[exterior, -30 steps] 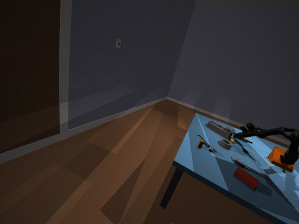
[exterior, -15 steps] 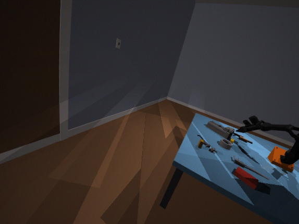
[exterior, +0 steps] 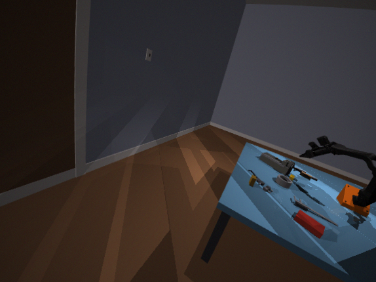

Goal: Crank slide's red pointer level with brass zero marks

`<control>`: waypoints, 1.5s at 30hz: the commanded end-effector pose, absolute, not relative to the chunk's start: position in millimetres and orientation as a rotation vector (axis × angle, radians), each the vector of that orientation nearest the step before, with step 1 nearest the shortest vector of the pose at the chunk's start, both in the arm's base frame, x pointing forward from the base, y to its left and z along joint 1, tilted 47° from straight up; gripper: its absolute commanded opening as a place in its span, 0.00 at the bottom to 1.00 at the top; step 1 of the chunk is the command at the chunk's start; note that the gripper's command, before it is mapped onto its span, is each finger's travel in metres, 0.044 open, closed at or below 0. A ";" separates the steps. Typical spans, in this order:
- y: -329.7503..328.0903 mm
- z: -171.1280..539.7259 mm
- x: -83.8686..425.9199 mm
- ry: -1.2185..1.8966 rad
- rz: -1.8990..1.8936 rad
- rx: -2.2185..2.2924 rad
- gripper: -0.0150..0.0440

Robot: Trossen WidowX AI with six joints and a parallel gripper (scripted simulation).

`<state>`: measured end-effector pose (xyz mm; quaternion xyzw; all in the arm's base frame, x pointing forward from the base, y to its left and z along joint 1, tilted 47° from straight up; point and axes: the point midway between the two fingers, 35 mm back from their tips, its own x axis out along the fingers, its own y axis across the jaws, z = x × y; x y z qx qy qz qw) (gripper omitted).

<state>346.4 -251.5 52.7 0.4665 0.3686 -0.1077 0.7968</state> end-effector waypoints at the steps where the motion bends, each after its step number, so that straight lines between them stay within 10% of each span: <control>1: -259.5 52.6 358.2 0.788 -0.190 0.985 1.00; 45: -272.4 -7.9 451.4 0.728 0.118 0.851 1.00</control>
